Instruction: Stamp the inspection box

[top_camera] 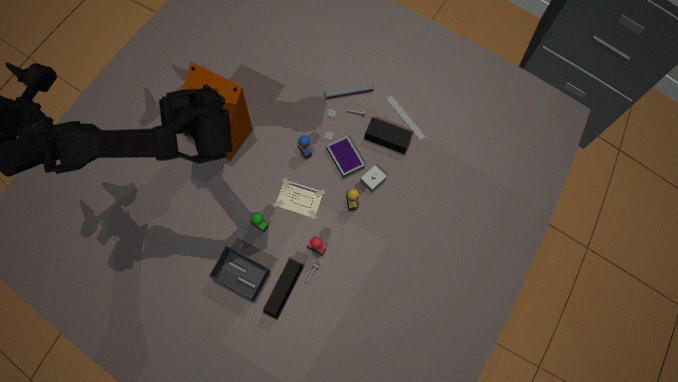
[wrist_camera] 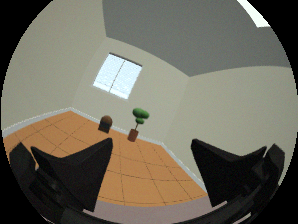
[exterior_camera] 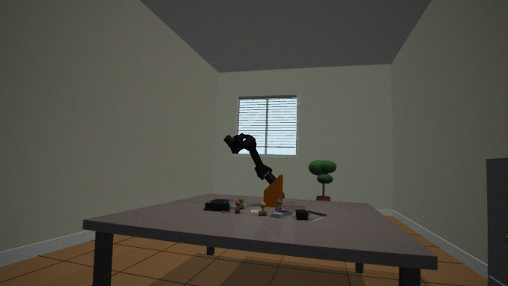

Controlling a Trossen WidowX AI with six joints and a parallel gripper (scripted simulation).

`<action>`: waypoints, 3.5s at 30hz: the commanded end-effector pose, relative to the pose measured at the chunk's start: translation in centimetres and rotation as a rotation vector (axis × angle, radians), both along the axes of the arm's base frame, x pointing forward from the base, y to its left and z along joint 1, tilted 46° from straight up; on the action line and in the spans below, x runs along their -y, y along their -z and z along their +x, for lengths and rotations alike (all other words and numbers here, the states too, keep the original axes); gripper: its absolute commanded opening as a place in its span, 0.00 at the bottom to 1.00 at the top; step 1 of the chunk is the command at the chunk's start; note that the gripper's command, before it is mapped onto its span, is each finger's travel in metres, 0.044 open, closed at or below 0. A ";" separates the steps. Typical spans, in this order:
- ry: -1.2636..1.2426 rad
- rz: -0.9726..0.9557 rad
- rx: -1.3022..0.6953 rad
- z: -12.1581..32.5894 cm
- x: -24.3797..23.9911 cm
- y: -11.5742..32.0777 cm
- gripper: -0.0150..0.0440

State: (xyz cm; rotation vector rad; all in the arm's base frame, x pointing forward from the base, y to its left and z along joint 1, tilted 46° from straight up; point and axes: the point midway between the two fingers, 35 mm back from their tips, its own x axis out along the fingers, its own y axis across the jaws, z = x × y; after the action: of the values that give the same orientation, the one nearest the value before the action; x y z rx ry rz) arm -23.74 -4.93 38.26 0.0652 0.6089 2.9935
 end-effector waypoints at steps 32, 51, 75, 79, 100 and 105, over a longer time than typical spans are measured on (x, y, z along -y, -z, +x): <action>-1.314 0.946 0.103 26.3 23.5 17.0 0.63; -1.821 1.822 -0.768 45.6 9.9 26.5 0.63; -1.814 2.026 -1.269 48.2 4.1 29.6 0.63; -1.815 2.026 -1.268 48.4 4.5 30.0 0.63; -1.814 2.025 -1.269 48.9 6.9 32.4 0.63; -1.812 2.023 -1.270 48.9 7.5 32.9 0.63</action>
State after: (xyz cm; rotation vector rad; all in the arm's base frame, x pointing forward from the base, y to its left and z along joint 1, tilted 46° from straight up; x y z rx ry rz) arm 25.26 -12.21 5.93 -0.7219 1.3640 -0.5036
